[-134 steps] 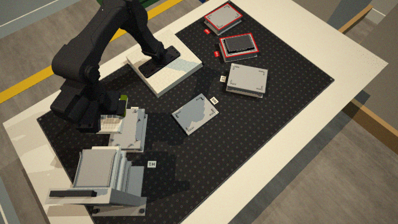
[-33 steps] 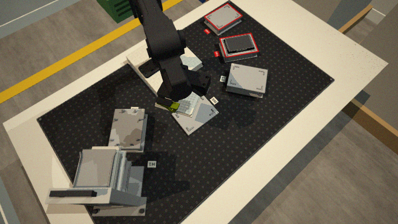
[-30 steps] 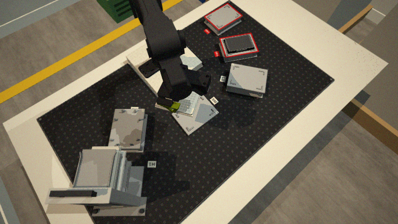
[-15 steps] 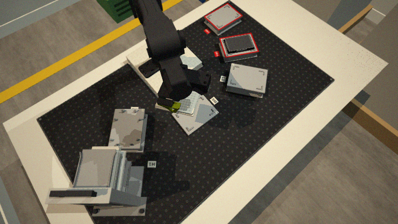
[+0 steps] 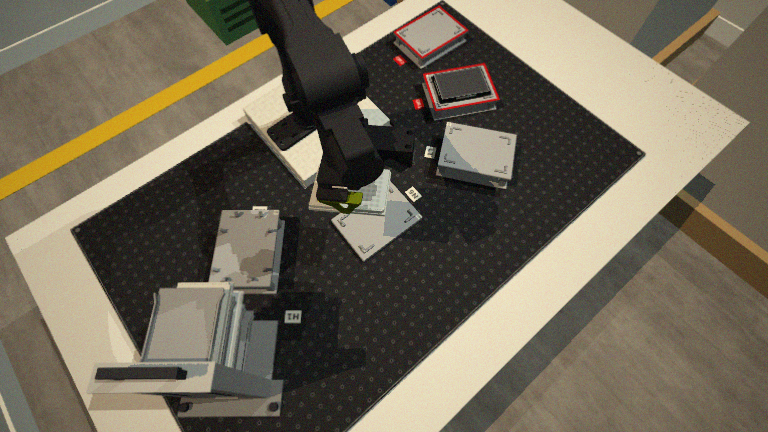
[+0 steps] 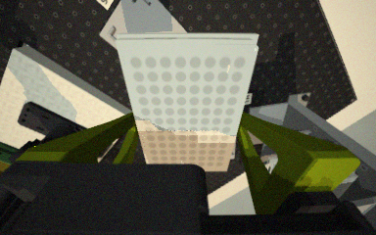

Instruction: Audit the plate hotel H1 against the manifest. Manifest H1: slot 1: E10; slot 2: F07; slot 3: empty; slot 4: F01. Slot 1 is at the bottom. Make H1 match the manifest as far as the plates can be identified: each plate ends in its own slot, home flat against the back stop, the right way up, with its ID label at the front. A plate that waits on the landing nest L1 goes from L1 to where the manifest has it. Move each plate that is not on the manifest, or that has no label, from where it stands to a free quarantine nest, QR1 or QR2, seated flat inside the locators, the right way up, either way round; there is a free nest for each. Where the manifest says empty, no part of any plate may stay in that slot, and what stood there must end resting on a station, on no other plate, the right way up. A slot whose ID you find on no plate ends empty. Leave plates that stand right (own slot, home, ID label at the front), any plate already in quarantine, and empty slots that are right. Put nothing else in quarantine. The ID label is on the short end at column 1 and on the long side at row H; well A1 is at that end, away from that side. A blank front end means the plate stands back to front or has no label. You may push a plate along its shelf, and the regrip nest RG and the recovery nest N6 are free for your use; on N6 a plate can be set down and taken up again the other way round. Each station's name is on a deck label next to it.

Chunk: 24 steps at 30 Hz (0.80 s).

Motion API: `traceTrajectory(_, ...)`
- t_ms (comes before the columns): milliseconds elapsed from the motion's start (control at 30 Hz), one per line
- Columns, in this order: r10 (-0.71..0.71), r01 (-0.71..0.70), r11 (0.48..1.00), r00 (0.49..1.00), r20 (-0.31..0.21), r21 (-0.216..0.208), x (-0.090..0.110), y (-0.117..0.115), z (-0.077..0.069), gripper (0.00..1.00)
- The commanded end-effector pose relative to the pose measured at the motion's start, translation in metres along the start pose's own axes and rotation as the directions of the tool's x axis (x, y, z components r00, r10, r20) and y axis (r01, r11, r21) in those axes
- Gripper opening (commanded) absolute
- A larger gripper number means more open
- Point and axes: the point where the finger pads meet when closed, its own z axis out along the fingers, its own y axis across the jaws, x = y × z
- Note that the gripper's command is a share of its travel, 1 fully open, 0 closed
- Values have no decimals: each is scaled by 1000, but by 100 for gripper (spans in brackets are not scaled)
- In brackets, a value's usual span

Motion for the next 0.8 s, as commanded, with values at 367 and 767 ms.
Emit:
traceTrajectory(367,-580,580,812,814,19,-64,-33,50,-7,86)
traceTrajectory(767,-616,616,785,787,22,-58,-33,50,-7,86)
